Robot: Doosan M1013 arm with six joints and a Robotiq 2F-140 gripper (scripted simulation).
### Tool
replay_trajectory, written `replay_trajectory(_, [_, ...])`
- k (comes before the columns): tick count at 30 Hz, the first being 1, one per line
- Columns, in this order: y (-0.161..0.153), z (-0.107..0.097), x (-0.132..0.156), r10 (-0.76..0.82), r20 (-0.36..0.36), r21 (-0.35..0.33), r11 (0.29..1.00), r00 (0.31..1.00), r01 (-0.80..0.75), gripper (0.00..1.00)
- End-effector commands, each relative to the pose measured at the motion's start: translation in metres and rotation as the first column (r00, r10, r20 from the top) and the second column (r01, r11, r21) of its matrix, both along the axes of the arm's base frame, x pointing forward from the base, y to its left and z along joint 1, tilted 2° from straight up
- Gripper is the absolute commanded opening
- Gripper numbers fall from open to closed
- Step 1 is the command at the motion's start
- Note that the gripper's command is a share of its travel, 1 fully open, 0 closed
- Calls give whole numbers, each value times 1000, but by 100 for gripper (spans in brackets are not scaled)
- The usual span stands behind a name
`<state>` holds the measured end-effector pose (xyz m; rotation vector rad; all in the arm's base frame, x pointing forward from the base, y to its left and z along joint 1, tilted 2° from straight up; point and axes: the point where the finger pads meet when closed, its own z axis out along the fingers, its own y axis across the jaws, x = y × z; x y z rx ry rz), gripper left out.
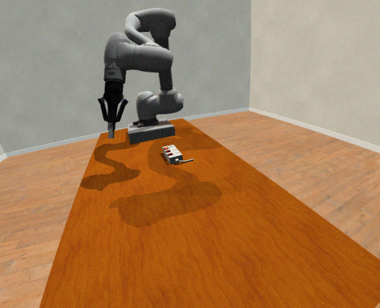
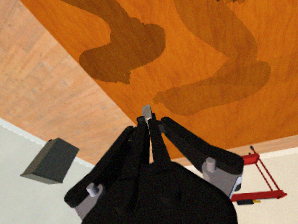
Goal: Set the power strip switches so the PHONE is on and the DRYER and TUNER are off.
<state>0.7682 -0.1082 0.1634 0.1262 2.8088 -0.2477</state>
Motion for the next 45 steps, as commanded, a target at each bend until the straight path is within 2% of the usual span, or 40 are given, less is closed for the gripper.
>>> replay_trajectory(1, [0, 0, 0, 0, 0, 0, 1000, 1000, 0, 0])
replay_trajectory(9, [5, -3, -2, -12, -3, 6, 1000, 1000, 12, 0])
replay_trajectory(12, [47, -31, -25, -124, -39, 55, 990, 991, 126, 0])
replay_trajectory(15, [47, -31, -25, -124, -39, 55, 990, 991, 126, 0])
replay_trajectory(16, [69, -45, -39, -186, -60, 75, 979, 981, 190, 0])
replay_trajectory(17, [69, -45, -39, -186, -60, 75, 979, 981, 190, 0])
replay_trajectory(18, [91, -60, -55, -252, -85, 90, 962, 964, 259, 0])
replay_trajectory(19, [91, -60, -55, -252, -85, 90, 962, 964, 259, 0])
replay_trajectory(20, [112, -74, -72, -317, -110, 100, 939, 942, 328, 0])
replay_trajectory(22, [113, -75, -73, -317, -110, 100, 939, 942, 328, 0])
replay_trajectory(23, [132, -87, -89, -376, -133, 103, 915, 917, 390, 0])
replay_trajectory(24, [132, -87, -89, -376, -133, 103, 915, 917, 390, 0])
replay_trajectory(25, [147, -98, -104, -425, -150, 101, 891, 893, 442, 0])
replay_trajectory(27, [158, -105, -115, -460, -162, 98, 872, 873, 479, 0])
replay_trajectory(30, [167, -111, -125, -491, -172, 94, 855, 854, 511, 0])
replay_trajectory(45, [167, -112, -126, -493, -173, 94, 854, 853, 512, 0])
